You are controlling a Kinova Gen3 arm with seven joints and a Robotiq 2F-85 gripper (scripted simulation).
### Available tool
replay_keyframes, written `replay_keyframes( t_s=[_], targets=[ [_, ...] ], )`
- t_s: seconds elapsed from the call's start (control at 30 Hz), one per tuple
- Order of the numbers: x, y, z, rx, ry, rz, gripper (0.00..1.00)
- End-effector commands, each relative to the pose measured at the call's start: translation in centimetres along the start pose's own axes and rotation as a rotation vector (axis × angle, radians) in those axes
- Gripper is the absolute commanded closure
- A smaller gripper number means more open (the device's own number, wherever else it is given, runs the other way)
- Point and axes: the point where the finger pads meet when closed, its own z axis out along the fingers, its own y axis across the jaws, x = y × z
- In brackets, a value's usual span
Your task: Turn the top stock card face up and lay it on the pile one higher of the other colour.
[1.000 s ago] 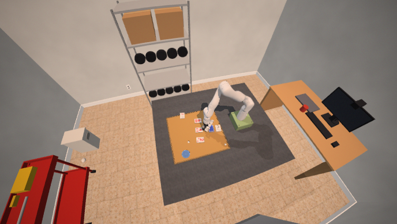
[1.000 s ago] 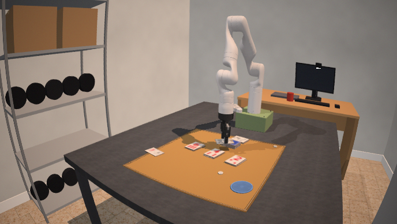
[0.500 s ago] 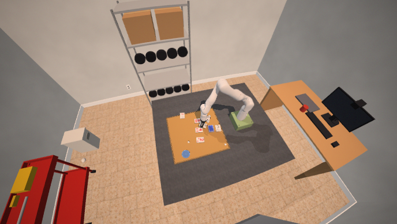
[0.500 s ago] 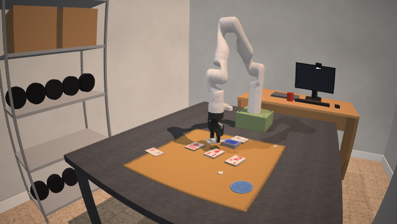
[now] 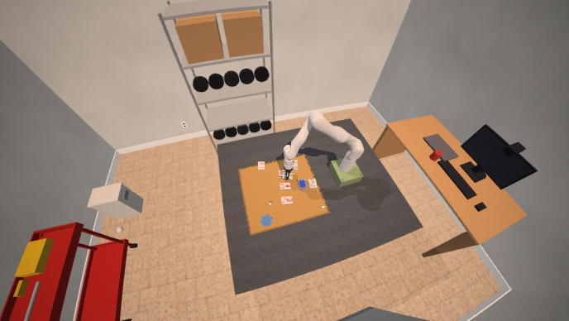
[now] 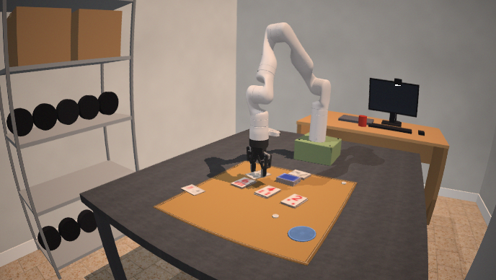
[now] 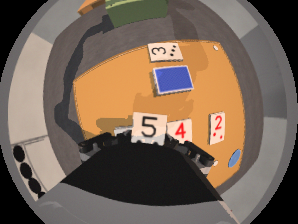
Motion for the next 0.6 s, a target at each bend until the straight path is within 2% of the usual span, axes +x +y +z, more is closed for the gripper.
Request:
replay_keyframes(
  t_s=[0.0,0.57],
  targets=[
    [-0.8,-1.1,0.0,-0.003,-0.001,-0.012,0.28],
    [-3.0,-3.3,0.0,-0.003,-0.001,-0.182,0.28]
  ],
)
